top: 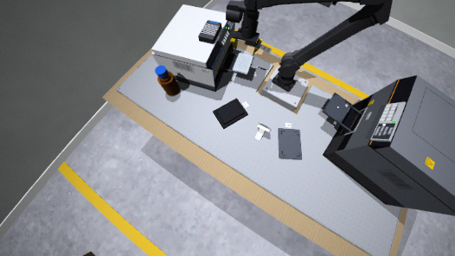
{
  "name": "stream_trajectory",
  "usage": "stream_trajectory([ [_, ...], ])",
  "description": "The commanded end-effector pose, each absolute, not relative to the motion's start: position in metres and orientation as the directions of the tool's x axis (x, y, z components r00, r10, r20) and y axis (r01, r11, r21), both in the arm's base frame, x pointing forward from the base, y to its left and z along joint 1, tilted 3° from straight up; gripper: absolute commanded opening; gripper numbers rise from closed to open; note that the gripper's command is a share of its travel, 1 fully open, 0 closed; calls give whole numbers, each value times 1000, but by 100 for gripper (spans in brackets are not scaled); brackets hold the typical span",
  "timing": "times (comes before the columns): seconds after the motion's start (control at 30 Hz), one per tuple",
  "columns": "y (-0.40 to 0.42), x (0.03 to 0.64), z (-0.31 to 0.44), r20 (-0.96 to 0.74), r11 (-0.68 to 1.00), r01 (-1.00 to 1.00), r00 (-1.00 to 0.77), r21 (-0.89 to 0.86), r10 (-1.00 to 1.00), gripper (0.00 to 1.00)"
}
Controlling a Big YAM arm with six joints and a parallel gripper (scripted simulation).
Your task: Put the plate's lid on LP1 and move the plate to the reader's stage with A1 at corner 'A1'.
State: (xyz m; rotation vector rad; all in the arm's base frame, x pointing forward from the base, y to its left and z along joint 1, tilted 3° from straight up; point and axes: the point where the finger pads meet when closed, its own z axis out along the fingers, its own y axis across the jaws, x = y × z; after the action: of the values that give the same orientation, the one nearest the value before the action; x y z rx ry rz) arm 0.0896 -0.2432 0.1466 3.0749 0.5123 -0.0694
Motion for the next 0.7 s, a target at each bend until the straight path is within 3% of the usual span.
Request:
stream_trajectory([
  [0.0,-253,89,147,-50,-943,332,942,31,331,100],
  [0.67,-247,86,127,-52,-944,329,943,8,328,100],
])
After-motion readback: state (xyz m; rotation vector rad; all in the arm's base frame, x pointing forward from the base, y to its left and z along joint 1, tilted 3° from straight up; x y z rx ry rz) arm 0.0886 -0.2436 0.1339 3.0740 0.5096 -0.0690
